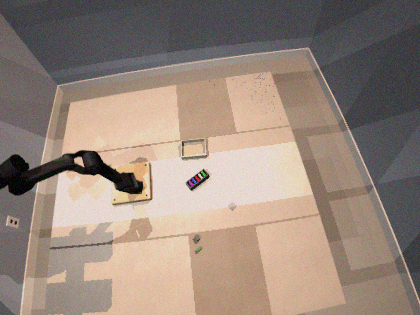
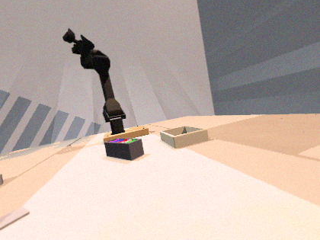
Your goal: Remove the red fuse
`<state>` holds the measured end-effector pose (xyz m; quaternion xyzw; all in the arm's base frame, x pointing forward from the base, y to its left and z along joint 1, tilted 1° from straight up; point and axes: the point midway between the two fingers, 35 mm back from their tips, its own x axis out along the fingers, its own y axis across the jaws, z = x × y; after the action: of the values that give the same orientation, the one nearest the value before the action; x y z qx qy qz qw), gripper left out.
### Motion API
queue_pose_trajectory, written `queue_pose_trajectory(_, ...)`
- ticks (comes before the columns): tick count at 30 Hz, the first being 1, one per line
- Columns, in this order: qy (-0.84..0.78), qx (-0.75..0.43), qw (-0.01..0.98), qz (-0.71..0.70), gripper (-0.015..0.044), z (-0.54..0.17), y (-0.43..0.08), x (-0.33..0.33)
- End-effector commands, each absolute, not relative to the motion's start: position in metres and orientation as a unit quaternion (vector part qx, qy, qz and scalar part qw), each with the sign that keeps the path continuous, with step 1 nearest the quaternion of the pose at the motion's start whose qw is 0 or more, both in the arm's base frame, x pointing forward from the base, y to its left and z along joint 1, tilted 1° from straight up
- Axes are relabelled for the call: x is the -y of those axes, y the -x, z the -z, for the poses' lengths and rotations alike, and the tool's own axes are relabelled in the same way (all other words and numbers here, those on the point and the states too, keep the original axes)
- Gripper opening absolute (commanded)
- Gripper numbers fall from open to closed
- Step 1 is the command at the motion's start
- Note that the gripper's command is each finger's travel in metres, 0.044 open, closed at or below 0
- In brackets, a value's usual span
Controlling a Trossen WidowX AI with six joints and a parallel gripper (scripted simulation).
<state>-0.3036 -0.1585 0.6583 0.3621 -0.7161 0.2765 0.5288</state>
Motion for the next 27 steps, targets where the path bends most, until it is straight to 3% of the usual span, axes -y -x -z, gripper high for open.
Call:
queue_pose_trajectory(1, -0.363, 0.716, 0.527, -0.278, 0.0374, -0.658, 0.304, 0.16)
queue_pose_trajectory(13, -0.488, 0.712, 0.339, -0.374, 0.0071, -0.626, 0.283, 0.274)
queue_pose_trajectory(20, -0.559, 0.7, 0.19, -0.401, 0.0071, -0.587, 0.243, 0.359)
queue_pose_trajectory(27, -0.623, 0.67, 0.04, -0.401, 0.0071, -0.542, 0.173, 0.434)
